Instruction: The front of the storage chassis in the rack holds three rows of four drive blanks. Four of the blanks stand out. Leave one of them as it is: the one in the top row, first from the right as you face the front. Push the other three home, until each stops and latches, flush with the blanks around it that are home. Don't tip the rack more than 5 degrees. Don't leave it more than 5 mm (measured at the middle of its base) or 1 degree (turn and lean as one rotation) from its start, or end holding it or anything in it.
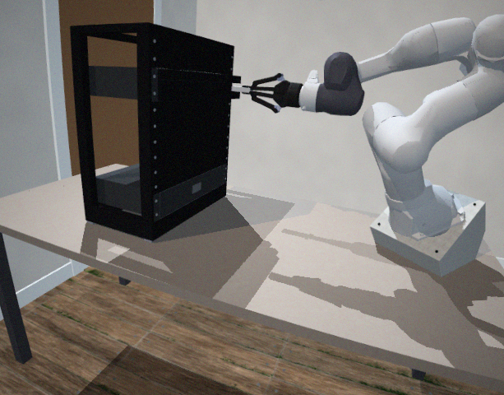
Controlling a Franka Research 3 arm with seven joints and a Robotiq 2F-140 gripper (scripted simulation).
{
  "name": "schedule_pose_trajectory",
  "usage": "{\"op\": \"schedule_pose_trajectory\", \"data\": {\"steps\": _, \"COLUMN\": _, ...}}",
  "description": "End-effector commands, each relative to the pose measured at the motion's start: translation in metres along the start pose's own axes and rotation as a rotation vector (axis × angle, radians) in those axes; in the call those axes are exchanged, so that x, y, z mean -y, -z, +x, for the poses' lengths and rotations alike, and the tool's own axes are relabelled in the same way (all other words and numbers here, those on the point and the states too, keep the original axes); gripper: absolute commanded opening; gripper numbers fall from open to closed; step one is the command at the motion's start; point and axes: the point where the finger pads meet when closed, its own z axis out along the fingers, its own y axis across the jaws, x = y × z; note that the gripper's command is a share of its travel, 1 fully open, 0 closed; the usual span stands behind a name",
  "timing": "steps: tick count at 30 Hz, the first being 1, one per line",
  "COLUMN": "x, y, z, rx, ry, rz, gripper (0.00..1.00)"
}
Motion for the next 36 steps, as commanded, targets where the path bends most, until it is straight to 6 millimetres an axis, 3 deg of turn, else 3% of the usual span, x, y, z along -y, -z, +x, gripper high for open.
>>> {"op": "schedule_pose_trajectory", "data": {"steps": 1, "x": -0.003, "y": 0.003, "z": -0.002, "rx": 0.003, "ry": -0.01, "rz": -0.016, "gripper": 0.0}}
{"op": "schedule_pose_trajectory", "data": {"steps": 4, "x": -0.003, "y": -0.001, "z": -0.002, "rx": 0.003, "ry": -0.01, "rz": -0.016, "gripper": 0.0}}
{"op": "schedule_pose_trajectory", "data": {"steps": 12, "x": -0.004, "y": -0.036, "z": -0.002, "rx": 0.003, "ry": -0.01, "rz": -0.016, "gripper": 0.0}}
{"op": "schedule_pose_trajectory", "data": {"steps": 36, "x": -0.004, "y": -0.036, "z": -0.002, "rx": 0.003, "ry": -0.01, "rz": -0.016, "gripper": 0.0}}
